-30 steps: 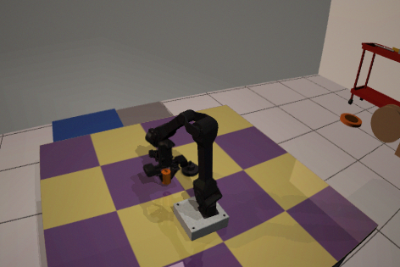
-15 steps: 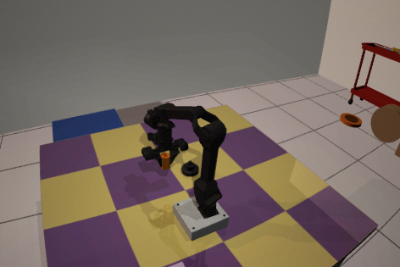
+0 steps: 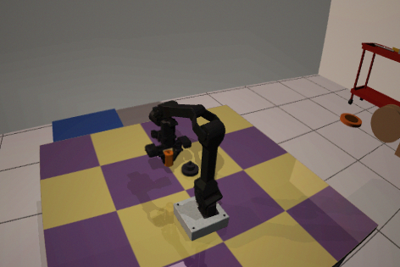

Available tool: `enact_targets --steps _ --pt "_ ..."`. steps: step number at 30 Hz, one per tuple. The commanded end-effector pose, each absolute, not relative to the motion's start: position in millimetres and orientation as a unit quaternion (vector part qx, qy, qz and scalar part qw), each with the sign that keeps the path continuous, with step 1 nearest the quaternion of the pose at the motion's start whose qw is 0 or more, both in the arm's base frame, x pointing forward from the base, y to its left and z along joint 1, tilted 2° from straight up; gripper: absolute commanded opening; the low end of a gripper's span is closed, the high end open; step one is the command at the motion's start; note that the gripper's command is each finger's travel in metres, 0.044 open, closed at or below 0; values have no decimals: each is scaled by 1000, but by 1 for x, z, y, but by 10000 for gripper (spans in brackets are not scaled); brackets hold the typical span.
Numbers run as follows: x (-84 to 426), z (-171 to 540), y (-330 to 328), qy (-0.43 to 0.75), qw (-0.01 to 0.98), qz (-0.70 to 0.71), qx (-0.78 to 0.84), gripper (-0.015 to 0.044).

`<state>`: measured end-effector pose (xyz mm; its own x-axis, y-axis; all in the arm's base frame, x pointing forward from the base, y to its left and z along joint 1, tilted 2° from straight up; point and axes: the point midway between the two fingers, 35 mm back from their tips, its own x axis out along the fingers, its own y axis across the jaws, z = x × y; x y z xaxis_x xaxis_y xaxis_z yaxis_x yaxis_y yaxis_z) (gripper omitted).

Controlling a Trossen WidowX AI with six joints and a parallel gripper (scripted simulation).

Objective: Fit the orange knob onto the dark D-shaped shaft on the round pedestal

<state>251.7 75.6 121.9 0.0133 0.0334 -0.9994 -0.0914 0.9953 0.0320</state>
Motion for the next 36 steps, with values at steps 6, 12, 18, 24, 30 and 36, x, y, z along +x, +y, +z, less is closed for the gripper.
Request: enact_targets --steps 6,12,18,24,30,36 --pt "270 116 58 698 714 44 -22 0" --pt "280 111 44 698 715 43 -23 0" --pt "289 105 30 698 715 43 -23 0" --pt "298 99 14 697 715 42 -24 0" --pt "305 93 -2 697 715 41 -25 0" --pt "312 87 -19 697 715 41 -26 0"
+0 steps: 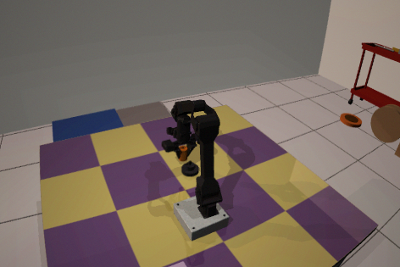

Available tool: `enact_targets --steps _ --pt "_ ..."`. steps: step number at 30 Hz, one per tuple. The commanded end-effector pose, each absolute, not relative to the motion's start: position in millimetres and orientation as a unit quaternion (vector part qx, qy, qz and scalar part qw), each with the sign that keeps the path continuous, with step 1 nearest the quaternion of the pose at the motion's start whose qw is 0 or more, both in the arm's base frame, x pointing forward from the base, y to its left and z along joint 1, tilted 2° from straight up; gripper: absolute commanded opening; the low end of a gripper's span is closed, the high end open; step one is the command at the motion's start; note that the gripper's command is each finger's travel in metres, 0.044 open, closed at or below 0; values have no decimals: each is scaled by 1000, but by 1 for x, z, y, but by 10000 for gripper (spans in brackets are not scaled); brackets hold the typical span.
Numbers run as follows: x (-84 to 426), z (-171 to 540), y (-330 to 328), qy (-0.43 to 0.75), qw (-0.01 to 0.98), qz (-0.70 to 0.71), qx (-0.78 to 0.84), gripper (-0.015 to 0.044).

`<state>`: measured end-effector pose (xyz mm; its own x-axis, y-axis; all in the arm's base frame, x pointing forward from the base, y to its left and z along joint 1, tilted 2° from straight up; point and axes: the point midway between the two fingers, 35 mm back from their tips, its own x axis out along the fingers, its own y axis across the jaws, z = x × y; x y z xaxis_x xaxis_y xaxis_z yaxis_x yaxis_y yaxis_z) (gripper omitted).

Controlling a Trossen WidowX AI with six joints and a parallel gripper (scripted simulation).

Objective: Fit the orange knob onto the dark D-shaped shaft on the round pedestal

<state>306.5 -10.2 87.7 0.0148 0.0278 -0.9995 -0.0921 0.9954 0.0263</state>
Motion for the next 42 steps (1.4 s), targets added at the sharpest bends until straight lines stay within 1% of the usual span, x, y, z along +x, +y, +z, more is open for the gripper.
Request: enact_targets --steps 1,14,26,42 --pt "313 86 -22 697 715 40 -25 0" --pt "321 74 -53 697 715 40 -27 0" --pt "321 48 -53 698 715 40 -27 0" --pt "323 49 -55 698 715 38 -25 0"
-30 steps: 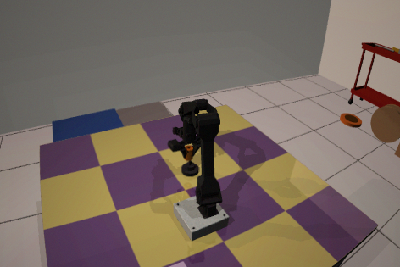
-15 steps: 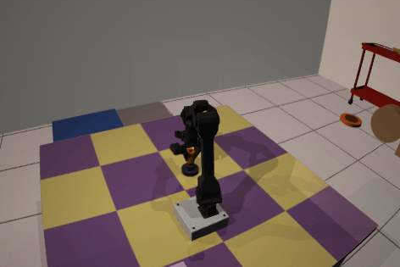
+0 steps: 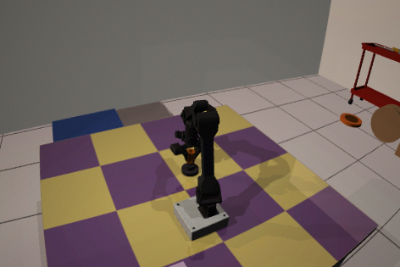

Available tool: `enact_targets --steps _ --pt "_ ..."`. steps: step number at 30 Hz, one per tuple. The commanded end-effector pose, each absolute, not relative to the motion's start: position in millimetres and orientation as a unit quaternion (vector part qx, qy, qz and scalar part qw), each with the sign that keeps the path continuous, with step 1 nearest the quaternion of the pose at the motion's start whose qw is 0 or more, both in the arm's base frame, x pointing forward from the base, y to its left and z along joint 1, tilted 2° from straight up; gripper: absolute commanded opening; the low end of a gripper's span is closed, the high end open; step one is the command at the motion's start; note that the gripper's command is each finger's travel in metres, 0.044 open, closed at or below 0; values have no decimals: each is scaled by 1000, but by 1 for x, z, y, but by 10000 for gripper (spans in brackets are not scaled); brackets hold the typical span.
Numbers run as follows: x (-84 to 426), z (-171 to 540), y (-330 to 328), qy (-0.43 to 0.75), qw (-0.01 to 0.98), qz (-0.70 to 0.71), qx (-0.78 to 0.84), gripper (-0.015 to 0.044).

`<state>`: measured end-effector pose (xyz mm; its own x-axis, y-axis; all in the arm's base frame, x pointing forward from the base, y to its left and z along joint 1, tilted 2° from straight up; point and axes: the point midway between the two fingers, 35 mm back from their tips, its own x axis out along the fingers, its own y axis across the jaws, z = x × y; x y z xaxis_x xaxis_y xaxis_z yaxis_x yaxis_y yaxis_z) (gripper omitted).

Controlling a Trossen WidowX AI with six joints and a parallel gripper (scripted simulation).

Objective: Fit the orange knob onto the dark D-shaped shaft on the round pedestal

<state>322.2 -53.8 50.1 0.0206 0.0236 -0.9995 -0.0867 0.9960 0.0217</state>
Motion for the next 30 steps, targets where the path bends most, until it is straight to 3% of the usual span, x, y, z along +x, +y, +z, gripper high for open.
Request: enact_targets --steps 1,30 --pt "323 49 -54 698 715 38 -25 0" --pt "323 51 -54 690 708 111 -100 0"
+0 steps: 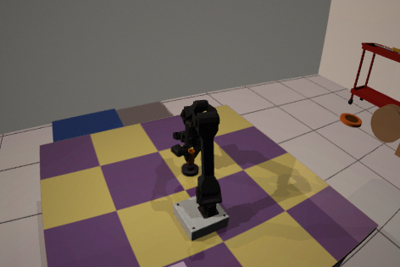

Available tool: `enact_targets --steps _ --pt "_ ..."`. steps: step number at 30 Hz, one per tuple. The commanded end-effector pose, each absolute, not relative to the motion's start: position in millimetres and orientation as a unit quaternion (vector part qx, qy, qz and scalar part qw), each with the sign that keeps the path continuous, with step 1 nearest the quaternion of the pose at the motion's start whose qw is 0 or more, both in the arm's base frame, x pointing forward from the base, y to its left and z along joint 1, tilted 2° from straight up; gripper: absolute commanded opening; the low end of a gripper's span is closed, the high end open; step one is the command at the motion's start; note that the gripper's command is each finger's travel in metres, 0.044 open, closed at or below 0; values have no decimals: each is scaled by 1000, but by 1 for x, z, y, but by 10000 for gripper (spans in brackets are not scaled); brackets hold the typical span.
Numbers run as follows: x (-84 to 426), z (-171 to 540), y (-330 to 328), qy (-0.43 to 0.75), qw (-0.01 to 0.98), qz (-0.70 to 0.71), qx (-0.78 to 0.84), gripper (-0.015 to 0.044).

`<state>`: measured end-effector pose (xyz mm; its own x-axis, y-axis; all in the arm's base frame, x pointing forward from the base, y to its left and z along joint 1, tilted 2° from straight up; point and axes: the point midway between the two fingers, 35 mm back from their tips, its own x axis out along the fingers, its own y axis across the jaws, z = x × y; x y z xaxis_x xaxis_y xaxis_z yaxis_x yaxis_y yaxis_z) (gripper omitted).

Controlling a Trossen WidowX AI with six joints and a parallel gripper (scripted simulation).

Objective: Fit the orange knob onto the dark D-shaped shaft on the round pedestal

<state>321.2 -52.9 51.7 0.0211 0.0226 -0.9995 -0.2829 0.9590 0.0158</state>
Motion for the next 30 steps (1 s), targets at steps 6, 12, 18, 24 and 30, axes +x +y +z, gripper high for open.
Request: enact_targets --steps 6,12,18,24,30 --pt "322 49 -54 690 708 111 -100 0" --pt "321 48 -53 690 708 111 -100 0" --pt "320 47 -53 690 708 111 -100 0" --pt "320 52 -53 690 708 111 -100 0" --pt "320 53 -53 682 701 154 -144 0"
